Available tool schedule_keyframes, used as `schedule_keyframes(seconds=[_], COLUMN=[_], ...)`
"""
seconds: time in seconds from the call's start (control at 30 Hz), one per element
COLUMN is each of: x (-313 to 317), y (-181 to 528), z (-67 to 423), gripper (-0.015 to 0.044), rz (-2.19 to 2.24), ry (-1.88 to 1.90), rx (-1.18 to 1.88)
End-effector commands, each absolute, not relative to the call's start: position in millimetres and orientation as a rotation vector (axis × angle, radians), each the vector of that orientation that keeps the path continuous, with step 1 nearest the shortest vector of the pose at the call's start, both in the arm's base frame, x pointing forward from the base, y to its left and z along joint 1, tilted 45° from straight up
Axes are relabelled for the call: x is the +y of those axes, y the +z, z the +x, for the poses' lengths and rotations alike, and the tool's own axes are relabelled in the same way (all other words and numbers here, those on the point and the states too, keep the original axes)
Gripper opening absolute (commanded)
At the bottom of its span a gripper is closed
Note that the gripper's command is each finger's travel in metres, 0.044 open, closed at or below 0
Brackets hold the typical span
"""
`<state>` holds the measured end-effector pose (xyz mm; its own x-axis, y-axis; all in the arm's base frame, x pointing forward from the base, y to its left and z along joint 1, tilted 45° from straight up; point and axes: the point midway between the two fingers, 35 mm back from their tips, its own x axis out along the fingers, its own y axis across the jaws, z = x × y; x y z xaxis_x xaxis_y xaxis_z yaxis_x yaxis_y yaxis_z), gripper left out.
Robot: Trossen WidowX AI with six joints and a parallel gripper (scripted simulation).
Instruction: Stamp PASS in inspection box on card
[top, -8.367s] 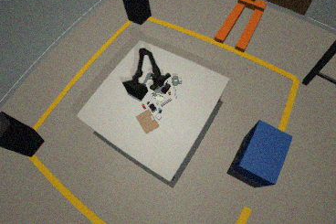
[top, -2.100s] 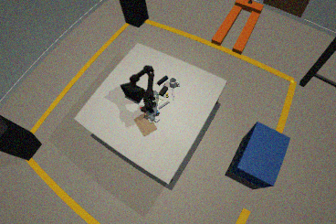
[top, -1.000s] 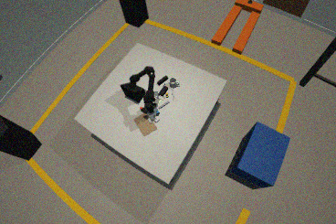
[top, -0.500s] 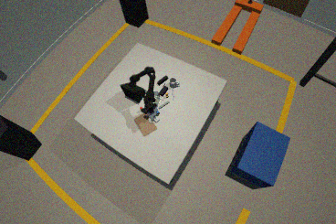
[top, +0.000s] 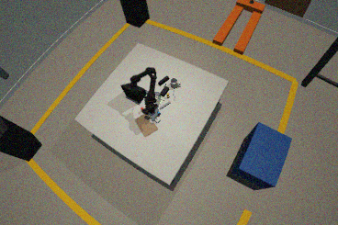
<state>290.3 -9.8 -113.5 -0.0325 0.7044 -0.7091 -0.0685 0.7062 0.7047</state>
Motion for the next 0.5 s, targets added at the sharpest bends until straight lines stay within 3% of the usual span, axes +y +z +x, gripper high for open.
schedule_keyframes(seconds=[0.0,0.47], x=[-8.5,-6.5], y=[-114.1,-116.1], z=[290.4,290.3], gripper=[0.0000,0.0000], rz=[0.557,0.557], ry=[0.675,0.675], rx=[1.482,1.482])
